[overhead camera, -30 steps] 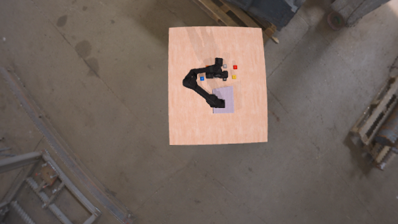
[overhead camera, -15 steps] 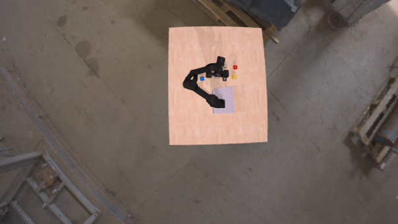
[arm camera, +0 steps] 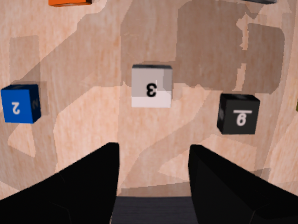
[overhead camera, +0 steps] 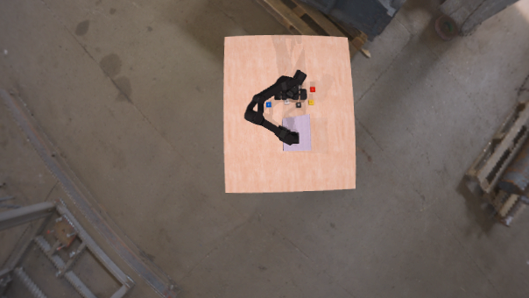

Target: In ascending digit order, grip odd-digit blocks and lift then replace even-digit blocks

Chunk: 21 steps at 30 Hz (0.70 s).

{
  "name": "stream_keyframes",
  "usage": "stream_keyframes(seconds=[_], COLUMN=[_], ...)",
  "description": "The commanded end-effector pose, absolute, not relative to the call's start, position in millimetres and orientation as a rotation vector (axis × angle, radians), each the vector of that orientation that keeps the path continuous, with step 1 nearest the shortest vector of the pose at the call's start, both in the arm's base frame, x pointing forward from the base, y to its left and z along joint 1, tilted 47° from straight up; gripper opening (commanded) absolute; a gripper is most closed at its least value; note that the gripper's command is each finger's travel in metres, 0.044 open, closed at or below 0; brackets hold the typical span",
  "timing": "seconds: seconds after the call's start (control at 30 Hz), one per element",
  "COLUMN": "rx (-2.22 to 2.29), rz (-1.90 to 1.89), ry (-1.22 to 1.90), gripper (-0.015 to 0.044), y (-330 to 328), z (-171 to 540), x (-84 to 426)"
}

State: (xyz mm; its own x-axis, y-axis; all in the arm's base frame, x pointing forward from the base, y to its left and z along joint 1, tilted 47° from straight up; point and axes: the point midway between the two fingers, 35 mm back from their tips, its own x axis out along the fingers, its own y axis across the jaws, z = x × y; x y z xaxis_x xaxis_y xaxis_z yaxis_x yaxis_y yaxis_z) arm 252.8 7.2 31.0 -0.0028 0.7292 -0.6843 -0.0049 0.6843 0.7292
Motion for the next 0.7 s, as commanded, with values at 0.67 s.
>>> stream_keyframes(seconds=[0.67], rx=[0.615], rz=[0.641], ry=[1.478], gripper=[0.0120], y=[-102.5], z=[-79.4], x=[251.4])
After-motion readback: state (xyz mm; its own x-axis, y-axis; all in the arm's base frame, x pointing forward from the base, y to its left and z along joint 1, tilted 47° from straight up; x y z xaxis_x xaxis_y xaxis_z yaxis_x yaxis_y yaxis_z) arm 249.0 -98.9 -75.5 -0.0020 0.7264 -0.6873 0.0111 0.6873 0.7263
